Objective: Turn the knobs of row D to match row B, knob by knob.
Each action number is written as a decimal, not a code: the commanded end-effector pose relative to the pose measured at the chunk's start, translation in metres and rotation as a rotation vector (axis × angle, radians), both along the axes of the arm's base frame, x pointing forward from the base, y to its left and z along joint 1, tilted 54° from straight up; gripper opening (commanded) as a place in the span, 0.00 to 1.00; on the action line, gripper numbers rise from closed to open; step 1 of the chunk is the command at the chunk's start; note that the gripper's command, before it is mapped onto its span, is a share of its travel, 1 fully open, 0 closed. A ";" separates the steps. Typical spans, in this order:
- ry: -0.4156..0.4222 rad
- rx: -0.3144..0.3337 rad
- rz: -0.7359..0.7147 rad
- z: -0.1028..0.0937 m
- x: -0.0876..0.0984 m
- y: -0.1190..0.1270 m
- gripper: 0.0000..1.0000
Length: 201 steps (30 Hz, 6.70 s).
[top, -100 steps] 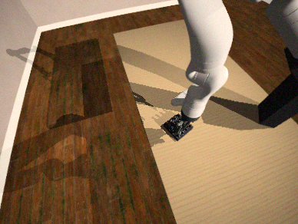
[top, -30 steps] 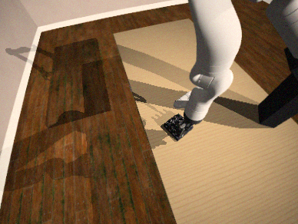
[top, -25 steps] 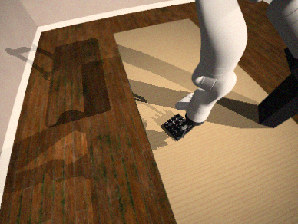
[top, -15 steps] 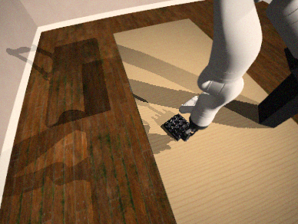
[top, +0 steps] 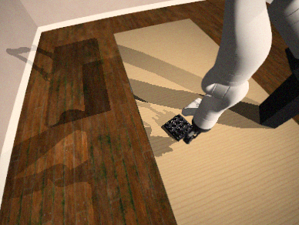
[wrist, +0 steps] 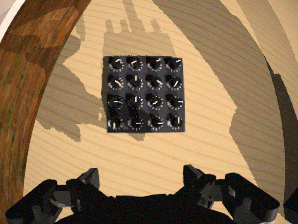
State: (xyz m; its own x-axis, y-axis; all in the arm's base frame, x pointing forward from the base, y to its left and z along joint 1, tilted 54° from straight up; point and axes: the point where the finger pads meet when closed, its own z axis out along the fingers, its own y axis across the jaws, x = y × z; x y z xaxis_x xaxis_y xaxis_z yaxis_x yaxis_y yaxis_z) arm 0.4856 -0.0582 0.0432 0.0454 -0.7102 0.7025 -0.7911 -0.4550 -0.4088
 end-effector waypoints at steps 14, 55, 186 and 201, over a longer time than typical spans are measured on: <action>0.000 0.000 0.002 0.000 0.000 0.001 1.00; 0.000 0.000 0.002 0.000 0.000 0.001 1.00; -0.836 0.950 -0.906 0.074 0.022 -0.039 0.19; -0.836 0.950 -0.906 0.064 0.033 -0.048 0.19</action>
State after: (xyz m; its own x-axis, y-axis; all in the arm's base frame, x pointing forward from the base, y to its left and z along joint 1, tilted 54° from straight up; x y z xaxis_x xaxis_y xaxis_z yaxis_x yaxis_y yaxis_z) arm 0.5181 -0.1011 0.1087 -0.7857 -0.4710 -0.4011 -0.0615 0.7047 -0.7068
